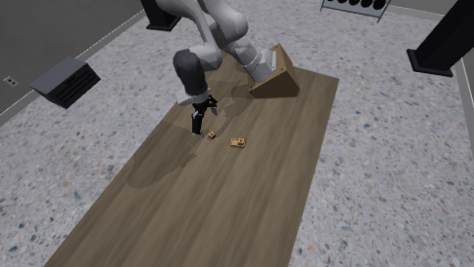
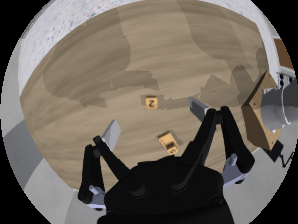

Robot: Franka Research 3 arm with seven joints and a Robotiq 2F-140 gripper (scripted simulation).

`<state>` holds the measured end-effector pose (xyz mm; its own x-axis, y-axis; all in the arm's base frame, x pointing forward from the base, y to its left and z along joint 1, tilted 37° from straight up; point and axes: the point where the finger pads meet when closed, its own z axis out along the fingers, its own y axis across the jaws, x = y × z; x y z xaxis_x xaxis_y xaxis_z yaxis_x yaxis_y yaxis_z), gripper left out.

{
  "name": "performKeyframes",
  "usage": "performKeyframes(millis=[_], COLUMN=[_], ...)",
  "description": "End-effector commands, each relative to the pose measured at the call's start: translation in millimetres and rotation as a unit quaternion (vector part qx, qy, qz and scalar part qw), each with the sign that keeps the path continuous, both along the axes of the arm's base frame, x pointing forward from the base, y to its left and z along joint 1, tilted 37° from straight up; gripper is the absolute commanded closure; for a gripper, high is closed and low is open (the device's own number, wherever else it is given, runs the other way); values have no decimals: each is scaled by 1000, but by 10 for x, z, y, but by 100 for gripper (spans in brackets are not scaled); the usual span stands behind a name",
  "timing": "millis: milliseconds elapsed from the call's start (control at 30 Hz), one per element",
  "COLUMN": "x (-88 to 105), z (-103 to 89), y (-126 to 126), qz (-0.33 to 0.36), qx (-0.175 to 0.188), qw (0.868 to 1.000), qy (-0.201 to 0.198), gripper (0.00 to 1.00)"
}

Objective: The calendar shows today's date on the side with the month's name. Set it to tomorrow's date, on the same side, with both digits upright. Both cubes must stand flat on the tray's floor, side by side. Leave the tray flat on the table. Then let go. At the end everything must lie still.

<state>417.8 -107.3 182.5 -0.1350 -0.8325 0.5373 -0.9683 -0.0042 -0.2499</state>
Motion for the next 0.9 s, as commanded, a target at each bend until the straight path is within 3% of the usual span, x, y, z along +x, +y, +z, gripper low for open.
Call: performKeyframes(millis=[0, 300, 333, 867], x=[5, 4, 4, 4], z=[-11, -19, -19, -19], y=[18, 13, 13, 13], qz=[-68, -116, -116, -116], qx=[15, 28, 28, 28], qw=[996, 989, 989, 989], qy=[-52, -85, -85, -85], gripper=[0, 0, 72, 72])
